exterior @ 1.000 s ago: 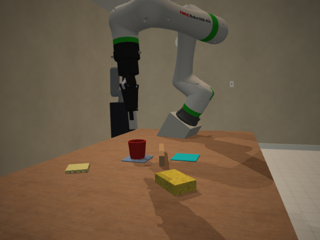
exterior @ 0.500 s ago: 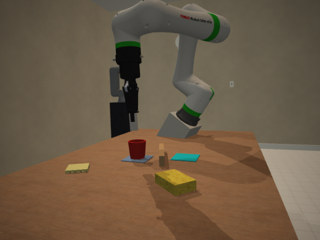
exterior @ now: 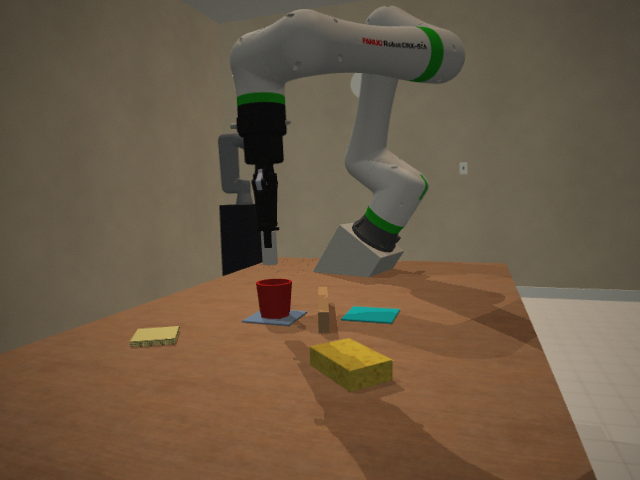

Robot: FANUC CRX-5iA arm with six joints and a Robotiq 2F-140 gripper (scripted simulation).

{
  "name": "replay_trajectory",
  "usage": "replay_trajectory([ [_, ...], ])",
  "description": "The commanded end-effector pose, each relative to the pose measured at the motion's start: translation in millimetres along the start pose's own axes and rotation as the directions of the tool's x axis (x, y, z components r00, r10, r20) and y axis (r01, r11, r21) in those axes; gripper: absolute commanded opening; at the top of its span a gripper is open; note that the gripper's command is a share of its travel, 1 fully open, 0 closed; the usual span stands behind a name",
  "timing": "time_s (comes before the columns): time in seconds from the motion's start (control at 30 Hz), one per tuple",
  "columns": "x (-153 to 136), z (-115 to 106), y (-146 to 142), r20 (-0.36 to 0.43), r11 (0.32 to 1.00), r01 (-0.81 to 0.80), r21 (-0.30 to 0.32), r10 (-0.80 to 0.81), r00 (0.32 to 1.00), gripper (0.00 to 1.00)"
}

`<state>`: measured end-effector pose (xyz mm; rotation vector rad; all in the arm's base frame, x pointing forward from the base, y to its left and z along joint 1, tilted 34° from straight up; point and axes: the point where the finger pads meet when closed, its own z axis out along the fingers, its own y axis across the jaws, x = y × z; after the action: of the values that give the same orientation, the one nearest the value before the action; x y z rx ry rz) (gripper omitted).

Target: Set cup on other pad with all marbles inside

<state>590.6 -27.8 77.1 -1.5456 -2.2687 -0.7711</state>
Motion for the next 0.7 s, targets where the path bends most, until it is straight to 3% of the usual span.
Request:
replay_trajectory([
  [0.0,-1,2,-6,0.005,1.000,0.019,0.001,-0.019,1.000,0.00],
  [0.67,-2,11,-28,0.022,0.997,0.082,0.006,-0.082,0.996,0.00],
])
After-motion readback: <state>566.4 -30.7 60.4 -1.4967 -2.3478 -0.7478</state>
